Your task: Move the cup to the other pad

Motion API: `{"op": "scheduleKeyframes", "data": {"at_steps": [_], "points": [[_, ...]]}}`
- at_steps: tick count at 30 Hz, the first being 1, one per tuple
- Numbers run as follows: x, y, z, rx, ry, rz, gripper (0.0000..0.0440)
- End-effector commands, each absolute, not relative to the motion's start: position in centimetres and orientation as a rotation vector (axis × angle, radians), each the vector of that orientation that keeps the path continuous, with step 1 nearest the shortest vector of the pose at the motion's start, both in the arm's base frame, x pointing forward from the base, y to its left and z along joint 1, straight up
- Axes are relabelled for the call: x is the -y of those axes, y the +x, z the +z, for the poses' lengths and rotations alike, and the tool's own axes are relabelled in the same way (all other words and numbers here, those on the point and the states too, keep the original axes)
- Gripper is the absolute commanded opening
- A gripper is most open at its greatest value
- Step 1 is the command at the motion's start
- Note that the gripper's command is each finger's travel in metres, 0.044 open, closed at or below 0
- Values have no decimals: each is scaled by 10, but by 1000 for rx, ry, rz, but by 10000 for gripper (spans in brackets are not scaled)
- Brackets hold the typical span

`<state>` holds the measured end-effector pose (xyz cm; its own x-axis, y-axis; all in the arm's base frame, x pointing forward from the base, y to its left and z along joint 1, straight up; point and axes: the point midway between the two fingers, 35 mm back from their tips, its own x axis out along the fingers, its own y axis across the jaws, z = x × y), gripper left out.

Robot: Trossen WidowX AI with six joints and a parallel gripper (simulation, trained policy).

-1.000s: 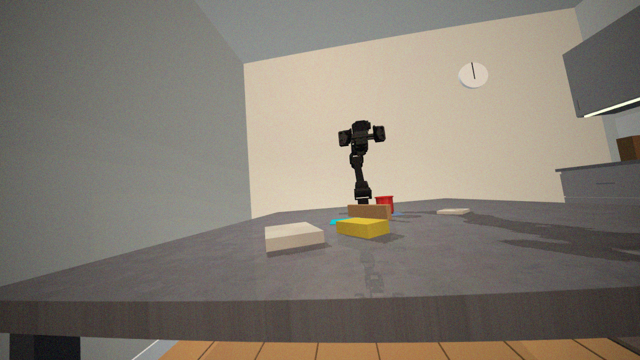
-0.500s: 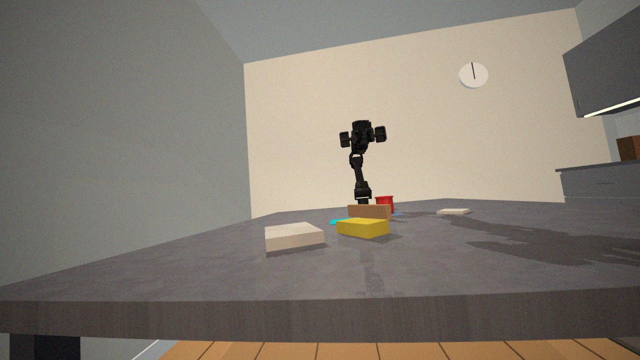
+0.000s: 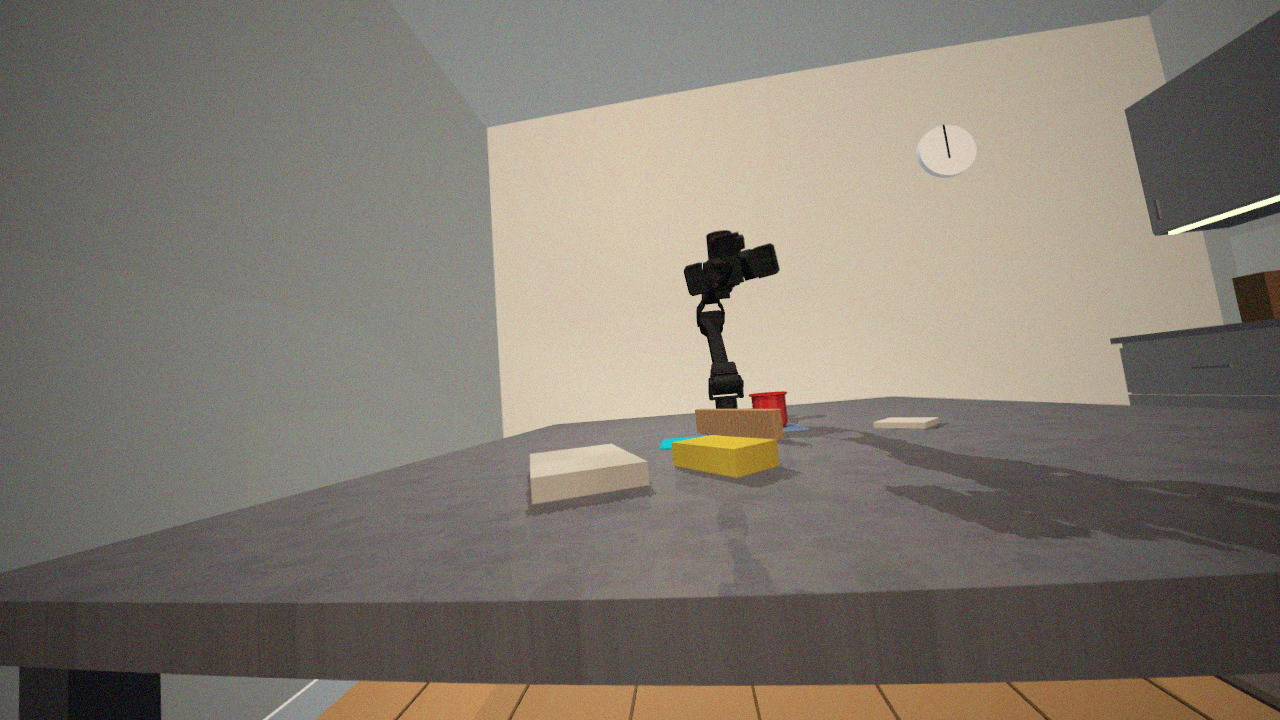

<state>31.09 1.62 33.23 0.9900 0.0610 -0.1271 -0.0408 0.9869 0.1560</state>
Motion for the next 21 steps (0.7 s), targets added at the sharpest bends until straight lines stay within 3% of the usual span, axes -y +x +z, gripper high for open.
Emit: {"op": "scheduleKeyframes", "data": {"at_steps": [1,21], "points": [[-21,313,330,-183,194,64,120],[-44,314,319,-458,434,55,114]]}}
